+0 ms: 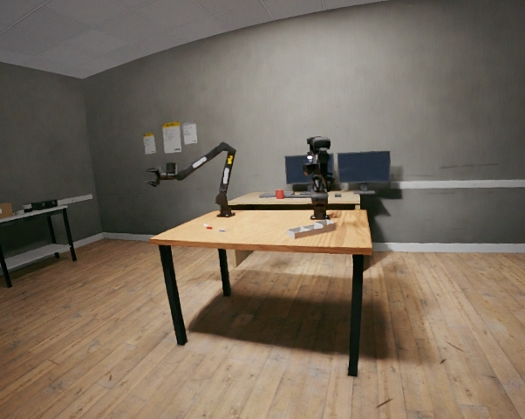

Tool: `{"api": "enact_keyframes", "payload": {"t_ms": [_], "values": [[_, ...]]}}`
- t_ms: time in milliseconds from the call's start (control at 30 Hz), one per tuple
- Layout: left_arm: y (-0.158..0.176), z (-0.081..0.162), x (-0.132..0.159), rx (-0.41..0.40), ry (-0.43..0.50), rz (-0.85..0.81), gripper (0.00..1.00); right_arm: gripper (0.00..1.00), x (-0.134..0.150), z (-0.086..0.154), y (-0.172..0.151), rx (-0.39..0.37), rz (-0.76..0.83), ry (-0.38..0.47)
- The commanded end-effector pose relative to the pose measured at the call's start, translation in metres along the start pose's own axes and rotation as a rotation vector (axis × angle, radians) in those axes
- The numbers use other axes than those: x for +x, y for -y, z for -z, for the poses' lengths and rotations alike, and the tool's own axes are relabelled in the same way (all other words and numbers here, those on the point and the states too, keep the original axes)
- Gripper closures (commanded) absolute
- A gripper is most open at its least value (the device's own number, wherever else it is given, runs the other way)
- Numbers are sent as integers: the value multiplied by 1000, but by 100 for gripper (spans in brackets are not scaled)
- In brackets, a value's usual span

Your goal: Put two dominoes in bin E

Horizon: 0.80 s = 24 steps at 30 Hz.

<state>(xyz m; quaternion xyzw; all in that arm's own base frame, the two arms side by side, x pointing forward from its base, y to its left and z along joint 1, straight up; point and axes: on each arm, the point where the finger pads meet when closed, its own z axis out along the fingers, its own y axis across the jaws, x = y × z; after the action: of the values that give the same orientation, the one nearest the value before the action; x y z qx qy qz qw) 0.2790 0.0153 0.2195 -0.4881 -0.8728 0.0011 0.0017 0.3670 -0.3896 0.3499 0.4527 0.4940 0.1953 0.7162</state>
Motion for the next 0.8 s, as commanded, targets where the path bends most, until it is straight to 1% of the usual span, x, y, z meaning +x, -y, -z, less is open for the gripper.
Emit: {"api": "enact_keyframes", "payload": {"t_ms": [0, 67, 100, 767], "values": [[-16, 24, -7, -45, 24, 5, 0, 0, -10, -1, -6, -10, 10, 16], [-16, 24, -7, -45, 24, 5, 0, 0, -10, -1, -6, -10, 10, 16], [-9, 15, -5, -34, 18, 1, 0, 0, -10, -1, -6, -10, 10, 16], [-9, 15, -4, -34, 18, 1, 0, 0, -10, -1, -6, -10, 10, 16]]}}
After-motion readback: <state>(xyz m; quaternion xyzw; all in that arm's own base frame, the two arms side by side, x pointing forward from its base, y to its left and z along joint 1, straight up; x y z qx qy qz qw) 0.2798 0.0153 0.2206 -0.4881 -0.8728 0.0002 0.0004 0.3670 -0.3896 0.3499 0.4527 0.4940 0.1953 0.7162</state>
